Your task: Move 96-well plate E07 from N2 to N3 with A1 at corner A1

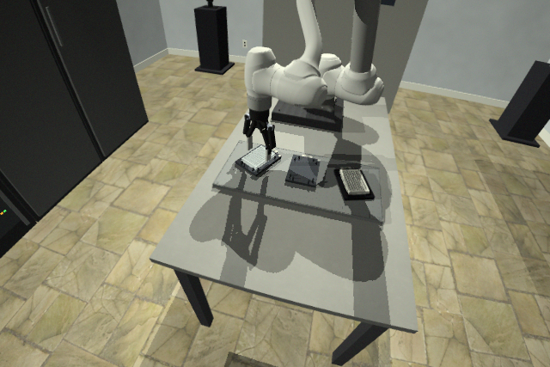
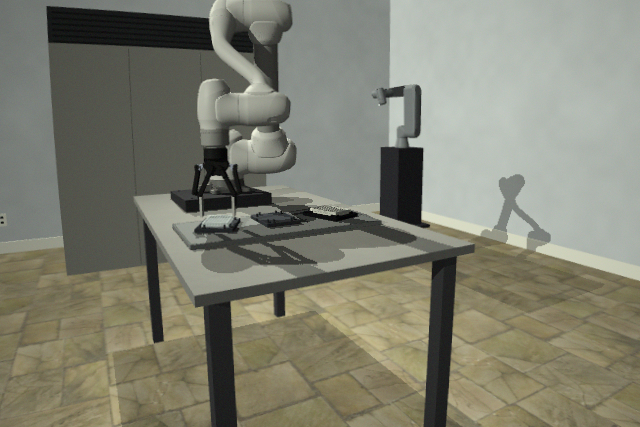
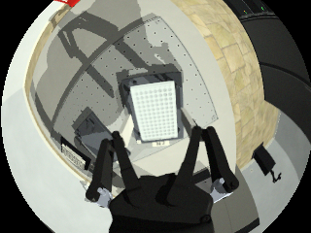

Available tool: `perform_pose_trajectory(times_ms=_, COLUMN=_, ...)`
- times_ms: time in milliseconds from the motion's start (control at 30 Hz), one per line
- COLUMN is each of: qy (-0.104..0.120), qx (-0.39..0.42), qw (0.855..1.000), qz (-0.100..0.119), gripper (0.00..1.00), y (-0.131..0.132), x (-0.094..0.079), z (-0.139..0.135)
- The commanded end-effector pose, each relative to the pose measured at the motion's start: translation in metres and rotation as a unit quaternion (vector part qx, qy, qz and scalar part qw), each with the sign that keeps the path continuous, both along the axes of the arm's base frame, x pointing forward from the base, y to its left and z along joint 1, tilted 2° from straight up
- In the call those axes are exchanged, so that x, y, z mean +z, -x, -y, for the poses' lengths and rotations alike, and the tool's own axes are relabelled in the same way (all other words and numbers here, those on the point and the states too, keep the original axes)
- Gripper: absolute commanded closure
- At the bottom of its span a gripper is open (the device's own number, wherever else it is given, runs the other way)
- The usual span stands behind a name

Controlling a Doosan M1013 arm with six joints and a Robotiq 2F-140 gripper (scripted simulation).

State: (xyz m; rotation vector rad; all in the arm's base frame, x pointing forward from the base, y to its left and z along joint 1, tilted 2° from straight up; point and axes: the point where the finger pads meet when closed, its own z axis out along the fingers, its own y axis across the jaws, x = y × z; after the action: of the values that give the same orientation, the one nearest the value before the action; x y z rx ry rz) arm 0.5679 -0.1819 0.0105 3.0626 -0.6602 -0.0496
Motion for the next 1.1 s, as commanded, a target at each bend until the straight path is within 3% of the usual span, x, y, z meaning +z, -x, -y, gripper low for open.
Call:
perform_pose_trajectory(times_ms=0, qy=0.0, qx=0.0, qw=1.0, qz=0.0, gripper=0.34, y=0.0, x=-0.001, z=0.0)
perform_pose_trajectory(times_ms=1067, qy=0.0, qx=0.0, qw=1.0, qz=0.0, gripper=0.34, y=0.0, x=-0.013, z=0.0)
